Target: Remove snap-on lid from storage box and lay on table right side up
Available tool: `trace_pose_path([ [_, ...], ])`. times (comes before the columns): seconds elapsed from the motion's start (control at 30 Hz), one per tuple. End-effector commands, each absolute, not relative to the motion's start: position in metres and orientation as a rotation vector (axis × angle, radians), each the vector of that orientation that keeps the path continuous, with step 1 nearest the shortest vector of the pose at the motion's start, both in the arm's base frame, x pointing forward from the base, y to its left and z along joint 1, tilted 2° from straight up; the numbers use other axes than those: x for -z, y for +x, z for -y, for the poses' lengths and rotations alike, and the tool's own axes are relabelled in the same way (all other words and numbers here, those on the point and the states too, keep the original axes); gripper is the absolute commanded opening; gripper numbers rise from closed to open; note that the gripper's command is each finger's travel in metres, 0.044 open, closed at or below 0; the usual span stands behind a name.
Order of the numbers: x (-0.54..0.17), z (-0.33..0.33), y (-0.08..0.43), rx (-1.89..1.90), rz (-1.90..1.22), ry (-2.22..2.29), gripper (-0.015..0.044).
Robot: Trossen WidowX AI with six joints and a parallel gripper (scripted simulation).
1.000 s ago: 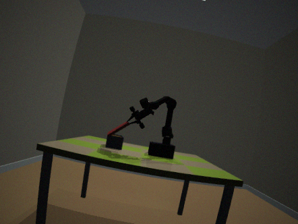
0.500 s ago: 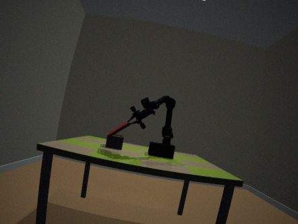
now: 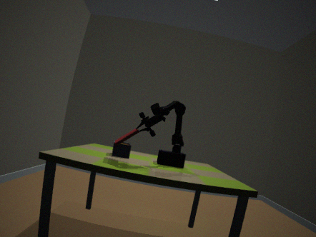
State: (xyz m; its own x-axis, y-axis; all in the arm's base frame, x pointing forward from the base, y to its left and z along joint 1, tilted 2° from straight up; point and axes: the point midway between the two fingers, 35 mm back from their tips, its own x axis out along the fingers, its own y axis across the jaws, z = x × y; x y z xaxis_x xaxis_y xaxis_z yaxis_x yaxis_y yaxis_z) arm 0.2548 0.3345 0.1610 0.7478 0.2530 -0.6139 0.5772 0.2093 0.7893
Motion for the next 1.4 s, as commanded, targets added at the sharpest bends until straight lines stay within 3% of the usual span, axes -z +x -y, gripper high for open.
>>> trace_pose_path([
  [0.0, -0.164, -0.335, 0.256, 0.254, -0.735, 1.390, 0.0000],
  [1.37, -0.125, -0.333, 0.257, 0.254, -0.735, 1.389, 0.0000],
])
